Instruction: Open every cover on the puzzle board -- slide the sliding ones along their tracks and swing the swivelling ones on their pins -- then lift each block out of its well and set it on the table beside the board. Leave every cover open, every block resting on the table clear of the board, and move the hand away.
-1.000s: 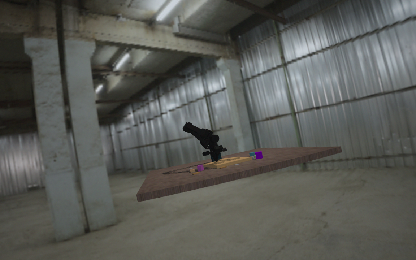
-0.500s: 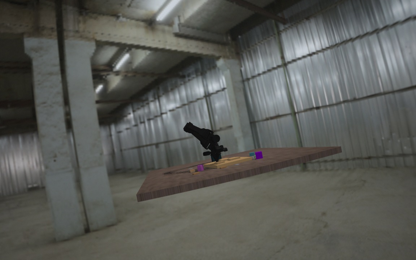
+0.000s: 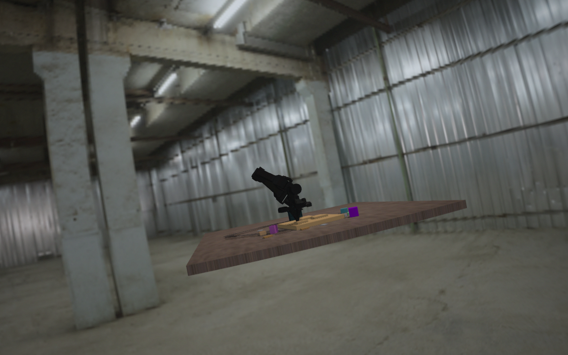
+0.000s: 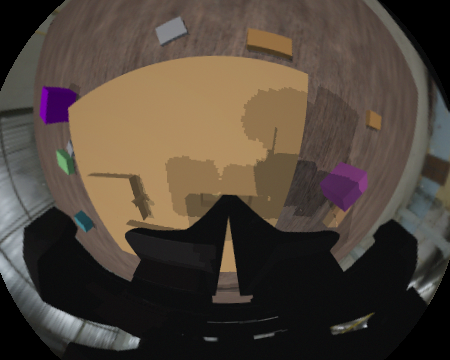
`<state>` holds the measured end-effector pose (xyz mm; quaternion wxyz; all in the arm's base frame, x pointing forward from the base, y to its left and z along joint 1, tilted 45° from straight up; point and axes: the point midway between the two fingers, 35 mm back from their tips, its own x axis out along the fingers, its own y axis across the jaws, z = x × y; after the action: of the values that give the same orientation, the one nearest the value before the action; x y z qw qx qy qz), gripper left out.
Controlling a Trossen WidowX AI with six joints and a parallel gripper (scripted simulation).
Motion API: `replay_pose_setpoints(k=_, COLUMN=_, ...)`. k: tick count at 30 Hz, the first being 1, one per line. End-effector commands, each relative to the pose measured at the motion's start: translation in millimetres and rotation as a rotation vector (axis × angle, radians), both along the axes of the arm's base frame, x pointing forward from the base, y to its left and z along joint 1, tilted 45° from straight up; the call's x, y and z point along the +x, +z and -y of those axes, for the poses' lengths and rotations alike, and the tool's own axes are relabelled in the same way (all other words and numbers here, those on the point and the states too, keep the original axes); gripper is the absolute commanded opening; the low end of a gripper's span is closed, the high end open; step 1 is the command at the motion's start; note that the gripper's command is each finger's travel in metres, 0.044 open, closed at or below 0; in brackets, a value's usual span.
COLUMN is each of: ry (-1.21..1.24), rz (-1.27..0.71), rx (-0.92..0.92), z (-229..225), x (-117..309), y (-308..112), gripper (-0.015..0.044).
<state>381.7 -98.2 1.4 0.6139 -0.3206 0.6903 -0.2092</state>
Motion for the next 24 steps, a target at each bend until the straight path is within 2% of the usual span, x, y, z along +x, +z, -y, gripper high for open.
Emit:
replay_pose_setpoints(k=1, ry=-0.001, rz=0.004, rx=-0.003, z=-0.5, x=5.5, y=-0.3, gripper=0.0000)
replay_pose_setpoints(k=24, ry=-0.001, rz=0.006, rx=-0.003, z=-2.5, x=28.0, y=-4.3, gripper=0.0000)
